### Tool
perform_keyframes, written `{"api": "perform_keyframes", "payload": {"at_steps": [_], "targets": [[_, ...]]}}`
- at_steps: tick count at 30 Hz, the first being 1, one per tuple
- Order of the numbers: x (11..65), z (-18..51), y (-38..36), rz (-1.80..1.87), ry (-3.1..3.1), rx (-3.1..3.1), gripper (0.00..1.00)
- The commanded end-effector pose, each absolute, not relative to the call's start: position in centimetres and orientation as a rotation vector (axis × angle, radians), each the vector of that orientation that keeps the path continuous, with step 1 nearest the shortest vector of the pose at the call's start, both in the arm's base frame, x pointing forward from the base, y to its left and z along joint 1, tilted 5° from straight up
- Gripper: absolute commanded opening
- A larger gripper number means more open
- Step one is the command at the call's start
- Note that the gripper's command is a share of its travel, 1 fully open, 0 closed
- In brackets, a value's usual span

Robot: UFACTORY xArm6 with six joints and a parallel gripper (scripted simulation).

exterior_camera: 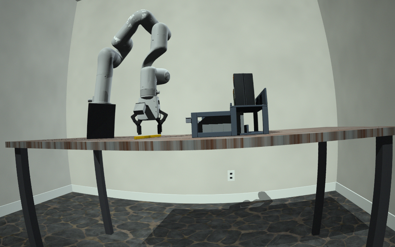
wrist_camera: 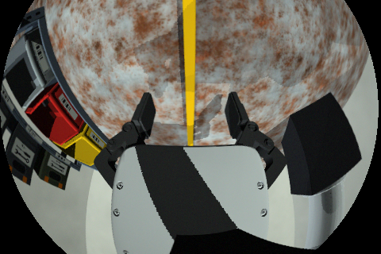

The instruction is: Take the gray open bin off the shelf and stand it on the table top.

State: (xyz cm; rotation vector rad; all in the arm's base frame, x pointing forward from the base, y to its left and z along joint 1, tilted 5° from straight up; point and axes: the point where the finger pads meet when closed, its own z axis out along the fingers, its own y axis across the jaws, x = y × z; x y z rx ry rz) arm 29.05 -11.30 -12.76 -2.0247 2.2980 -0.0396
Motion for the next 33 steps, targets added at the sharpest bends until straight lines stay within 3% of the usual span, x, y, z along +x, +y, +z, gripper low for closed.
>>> {"api": "perform_keyframes", "payload": {"at_steps": [1,25,33], "targets": [[29.1,-12.7,-11.3,-0.042,2.297,-2.024,1.00],[29.1,-12.7,-11.3,-0.042,2.297,-2.024,1.00],[28.7,-7.7,-11.5,-0.042,2.297,-2.024,1.00]]}}
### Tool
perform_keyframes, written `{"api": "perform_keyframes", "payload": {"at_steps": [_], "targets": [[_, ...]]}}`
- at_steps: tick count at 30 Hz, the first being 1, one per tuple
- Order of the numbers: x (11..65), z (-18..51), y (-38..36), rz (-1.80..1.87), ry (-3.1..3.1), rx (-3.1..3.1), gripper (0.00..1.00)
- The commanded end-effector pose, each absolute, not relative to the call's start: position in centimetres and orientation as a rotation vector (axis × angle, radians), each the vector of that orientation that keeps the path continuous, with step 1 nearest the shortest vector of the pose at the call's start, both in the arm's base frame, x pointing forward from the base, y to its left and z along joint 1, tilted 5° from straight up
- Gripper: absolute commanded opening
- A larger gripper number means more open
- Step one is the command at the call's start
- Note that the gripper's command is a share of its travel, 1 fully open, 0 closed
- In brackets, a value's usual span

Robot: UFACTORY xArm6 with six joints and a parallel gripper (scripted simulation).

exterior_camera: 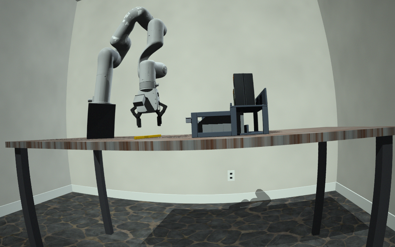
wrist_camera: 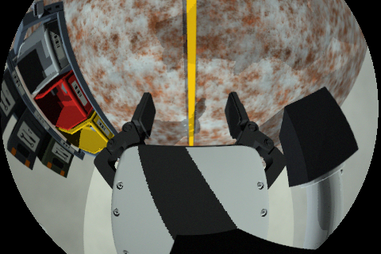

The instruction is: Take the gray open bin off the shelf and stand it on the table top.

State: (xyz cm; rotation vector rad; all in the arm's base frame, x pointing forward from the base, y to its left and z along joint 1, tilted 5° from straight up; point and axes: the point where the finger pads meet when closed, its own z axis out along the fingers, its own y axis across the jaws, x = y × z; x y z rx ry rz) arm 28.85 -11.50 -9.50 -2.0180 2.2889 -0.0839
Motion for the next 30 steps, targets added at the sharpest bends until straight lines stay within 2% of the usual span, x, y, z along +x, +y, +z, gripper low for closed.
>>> {"api": "perform_keyframes", "payload": {"at_steps": [1,9,14,26,27,30], "targets": [[28.7,-7.7,-11.5,-0.042,2.297,-2.024,1.00],[28.7,-7.7,-11.5,-0.042,2.297,-2.024,1.00],[28.3,-2.3,-11.7,-0.043,2.297,-2.024,1.00],[28.3,-2.3,-11.7,-0.043,2.297,-2.024,1.00],[28.2,-1.9,-11.6,-0.133,2.259,-1.995,1.00],[28.2,-0.1,-11.7,-0.066,2.288,-2.017,1.00]]}}
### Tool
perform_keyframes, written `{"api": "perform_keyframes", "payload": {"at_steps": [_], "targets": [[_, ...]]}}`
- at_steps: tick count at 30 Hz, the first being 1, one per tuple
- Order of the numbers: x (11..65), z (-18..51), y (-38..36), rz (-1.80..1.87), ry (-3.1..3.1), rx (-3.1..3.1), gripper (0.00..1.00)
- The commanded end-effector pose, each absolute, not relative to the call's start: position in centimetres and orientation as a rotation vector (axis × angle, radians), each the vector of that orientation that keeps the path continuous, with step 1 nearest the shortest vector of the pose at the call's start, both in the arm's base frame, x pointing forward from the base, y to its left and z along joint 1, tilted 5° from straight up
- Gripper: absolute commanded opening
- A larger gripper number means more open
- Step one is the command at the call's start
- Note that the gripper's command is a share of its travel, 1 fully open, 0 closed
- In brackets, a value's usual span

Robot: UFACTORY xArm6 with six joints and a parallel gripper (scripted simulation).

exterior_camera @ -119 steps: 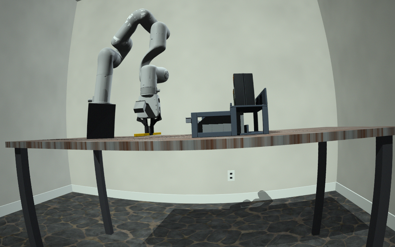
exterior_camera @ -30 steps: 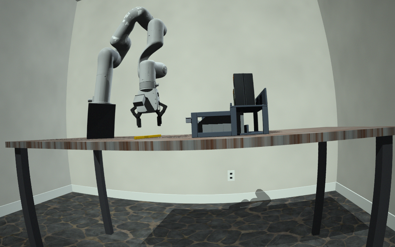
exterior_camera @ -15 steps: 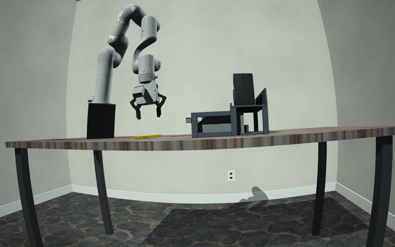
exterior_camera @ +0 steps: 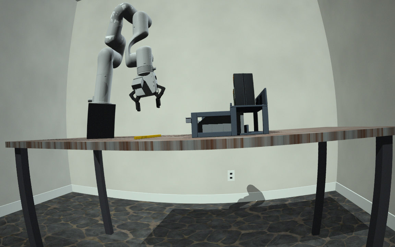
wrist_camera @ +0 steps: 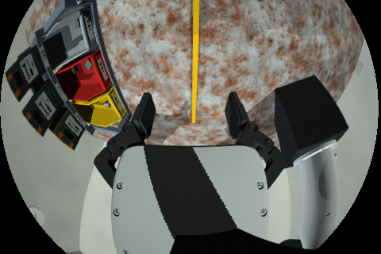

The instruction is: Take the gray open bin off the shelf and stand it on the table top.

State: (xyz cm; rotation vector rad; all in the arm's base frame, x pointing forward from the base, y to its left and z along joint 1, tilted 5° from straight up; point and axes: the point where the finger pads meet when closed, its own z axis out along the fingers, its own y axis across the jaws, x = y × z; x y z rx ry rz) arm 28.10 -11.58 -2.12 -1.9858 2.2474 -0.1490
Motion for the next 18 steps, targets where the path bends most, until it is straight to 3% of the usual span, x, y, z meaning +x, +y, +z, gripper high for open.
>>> {"api": "perform_keyframes", "payload": {"at_steps": [1,18], "targets": [[28.15,0.52,-11.78,-0.043,2.297,-2.024,1.00],[28.32,-0.40,-11.74,-0.044,2.297,-2.024,1.00]]}}
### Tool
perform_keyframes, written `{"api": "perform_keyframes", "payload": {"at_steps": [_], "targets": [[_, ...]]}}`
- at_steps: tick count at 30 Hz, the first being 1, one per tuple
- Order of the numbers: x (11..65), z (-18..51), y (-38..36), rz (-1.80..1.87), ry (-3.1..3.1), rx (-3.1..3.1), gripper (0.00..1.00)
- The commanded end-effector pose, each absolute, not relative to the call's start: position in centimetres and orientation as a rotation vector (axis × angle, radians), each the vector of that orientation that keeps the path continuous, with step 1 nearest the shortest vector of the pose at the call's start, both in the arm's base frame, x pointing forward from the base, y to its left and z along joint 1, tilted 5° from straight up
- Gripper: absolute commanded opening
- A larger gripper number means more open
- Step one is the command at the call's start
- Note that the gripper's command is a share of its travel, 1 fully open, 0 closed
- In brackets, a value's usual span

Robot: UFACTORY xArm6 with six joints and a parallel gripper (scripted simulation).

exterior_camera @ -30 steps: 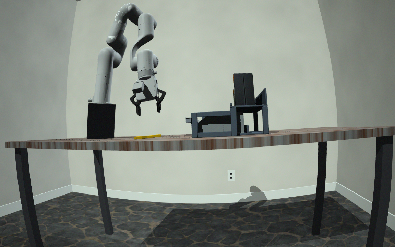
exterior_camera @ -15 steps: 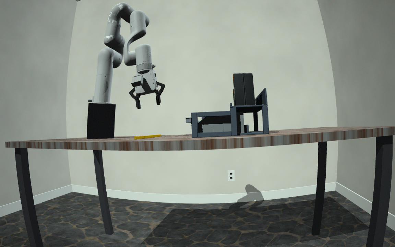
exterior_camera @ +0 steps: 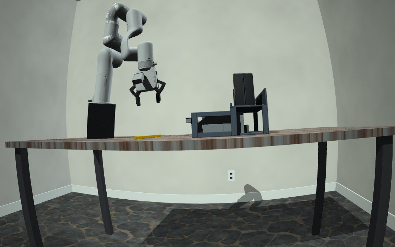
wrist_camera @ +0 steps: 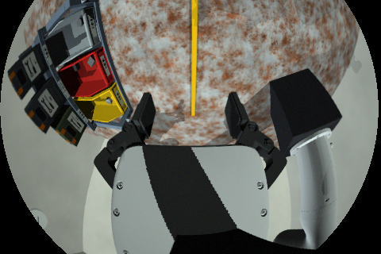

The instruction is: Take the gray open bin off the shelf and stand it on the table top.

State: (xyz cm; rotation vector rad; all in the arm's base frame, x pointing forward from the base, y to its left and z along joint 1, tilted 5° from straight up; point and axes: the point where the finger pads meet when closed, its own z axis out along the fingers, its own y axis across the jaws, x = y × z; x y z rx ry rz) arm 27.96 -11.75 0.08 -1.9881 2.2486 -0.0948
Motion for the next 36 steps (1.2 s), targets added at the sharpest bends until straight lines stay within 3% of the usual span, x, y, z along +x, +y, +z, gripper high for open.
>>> {"api": "perform_keyframes", "payload": {"at_steps": [1,36], "targets": [[28.32,-0.40,-11.74,-0.044,2.297,-2.024,1.00],[28.30,-1.20,-11.71,-0.044,2.297,-2.024,1.00]]}}
